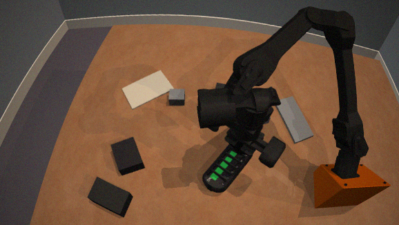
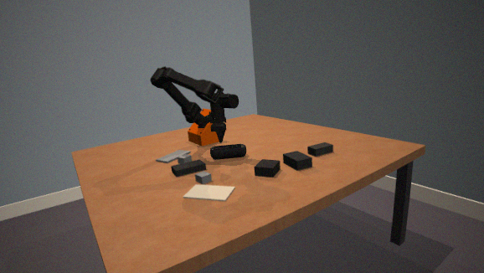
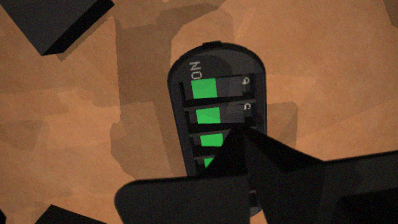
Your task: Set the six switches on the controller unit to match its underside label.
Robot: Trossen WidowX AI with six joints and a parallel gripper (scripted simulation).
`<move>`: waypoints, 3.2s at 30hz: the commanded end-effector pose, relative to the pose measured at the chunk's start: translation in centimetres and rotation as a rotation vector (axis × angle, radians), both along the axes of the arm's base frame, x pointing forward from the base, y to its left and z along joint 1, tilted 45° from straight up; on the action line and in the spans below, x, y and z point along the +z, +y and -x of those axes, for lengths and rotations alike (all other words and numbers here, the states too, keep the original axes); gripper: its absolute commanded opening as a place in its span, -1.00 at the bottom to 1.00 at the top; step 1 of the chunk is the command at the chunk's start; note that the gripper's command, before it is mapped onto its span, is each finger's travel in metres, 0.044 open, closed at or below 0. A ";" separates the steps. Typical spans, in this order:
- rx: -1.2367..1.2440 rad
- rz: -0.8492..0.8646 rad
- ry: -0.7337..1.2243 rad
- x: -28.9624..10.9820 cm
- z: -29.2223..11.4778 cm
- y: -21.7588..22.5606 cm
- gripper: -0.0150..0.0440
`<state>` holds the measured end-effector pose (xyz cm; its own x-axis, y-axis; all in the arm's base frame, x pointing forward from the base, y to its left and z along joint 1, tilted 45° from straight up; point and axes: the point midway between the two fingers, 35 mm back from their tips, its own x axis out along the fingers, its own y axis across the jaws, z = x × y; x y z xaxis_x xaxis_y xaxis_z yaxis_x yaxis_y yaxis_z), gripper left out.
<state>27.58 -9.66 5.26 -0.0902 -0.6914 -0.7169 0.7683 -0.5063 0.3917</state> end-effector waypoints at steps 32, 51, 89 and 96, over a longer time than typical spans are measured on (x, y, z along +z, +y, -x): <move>0.002 0.001 0.005 0.9 0.0 0.9 -0.49; 0.002 0.000 0.001 -2.9 -6.5 4.2 -0.49; 0.002 0.001 0.001 -5.9 -6.2 1.0 -0.49; 0.002 -0.001 0.001 -2.9 -6.6 4.0 -0.49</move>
<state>33.55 -7.67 0.44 -0.1140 -0.6927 -0.7121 0.7714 -0.5134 0.3759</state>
